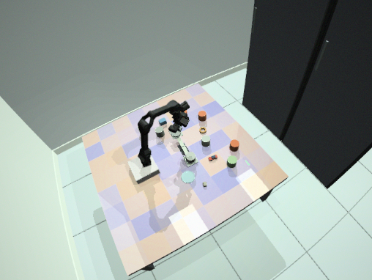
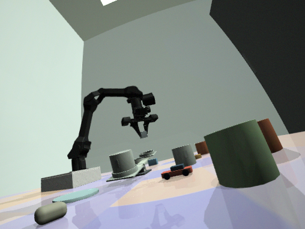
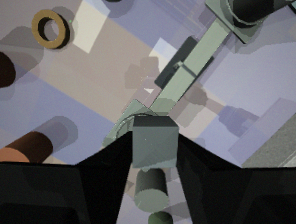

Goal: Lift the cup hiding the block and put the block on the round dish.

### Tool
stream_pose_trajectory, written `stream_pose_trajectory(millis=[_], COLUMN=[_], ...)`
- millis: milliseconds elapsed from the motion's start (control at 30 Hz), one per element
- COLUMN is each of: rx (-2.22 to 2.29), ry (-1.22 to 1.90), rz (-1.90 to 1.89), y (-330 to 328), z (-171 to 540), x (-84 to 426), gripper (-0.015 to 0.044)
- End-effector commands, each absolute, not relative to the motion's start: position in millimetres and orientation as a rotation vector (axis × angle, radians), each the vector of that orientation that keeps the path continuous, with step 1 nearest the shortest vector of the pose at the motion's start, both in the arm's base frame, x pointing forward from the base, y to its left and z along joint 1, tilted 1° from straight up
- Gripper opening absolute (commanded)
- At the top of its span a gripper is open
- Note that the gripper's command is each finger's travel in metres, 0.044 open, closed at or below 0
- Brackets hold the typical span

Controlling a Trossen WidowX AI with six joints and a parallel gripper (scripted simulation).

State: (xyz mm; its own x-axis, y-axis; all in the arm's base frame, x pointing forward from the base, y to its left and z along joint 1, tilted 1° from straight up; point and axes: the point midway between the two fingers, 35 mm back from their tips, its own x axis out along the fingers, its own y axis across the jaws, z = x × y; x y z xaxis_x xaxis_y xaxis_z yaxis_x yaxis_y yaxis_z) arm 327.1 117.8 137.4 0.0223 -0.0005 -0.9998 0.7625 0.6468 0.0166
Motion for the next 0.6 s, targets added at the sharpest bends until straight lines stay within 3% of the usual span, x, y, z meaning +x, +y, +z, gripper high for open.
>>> stream_pose_trajectory(millis=[0, 567], rx=[0.68, 0.684], ry=[1.432, 1.405], rz=[-0.674, -0.691], y=[84.9, -63.2], z=[130.6, 95.2], x=[336.6, 341.4], gripper=[0.0, 0.0])
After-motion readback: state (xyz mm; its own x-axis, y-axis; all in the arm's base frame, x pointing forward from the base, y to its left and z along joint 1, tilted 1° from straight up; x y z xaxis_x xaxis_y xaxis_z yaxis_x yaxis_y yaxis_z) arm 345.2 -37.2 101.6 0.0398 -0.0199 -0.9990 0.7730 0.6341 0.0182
